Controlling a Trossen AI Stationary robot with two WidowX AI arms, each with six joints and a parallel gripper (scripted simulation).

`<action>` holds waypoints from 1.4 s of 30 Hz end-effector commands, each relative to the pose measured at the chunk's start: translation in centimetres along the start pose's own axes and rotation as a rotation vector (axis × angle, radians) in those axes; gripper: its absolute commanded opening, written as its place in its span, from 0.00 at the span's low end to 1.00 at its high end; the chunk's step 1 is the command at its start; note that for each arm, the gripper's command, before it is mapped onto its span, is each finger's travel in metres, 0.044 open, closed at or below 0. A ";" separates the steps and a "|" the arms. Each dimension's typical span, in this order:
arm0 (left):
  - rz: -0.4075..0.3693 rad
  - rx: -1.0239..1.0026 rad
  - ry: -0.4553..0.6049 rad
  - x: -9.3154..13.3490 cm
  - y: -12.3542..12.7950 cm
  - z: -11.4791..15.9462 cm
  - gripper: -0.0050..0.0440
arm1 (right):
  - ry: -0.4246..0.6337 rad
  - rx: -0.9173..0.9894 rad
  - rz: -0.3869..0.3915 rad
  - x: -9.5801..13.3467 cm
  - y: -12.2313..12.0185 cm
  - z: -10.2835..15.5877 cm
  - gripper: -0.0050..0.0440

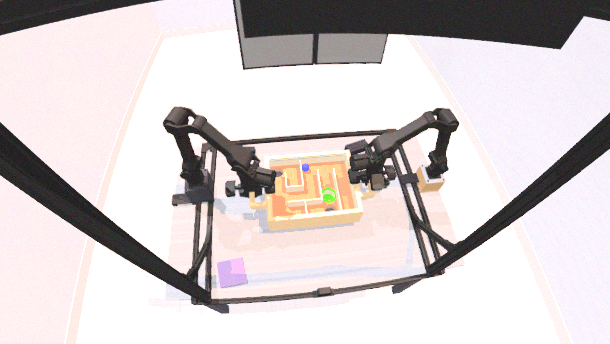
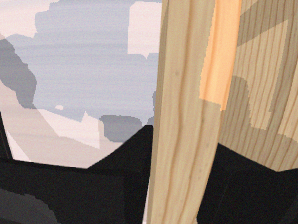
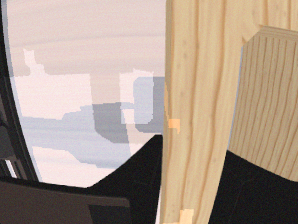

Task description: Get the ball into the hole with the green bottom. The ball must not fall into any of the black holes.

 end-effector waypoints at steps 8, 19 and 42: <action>-0.029 0.001 -0.010 0.6 -0.5 0.1 0.14 | 0.011 -0.001 0.025 -0.8 0.4 -0.1 0.14; -0.028 0.002 0.052 0.7 -0.5 -0.7 0.14 | -0.052 0.000 0.024 -0.8 0.4 0.7 0.14; 0.010 0.002 0.001 -0.3 0.0 0.0 0.14 | 0.000 0.000 -0.014 0.1 -0.1 0.0 0.14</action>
Point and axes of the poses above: on each arm, the point midway between the two fingers, 35 mm back from their tips, its own x axis back along the fingers, its own y axis across the jaws, z = x × y, the point moved 9 cm from there along x, back along the fingers, and after that the axes turned 3 degrees about -x, right-handed, at the moved point
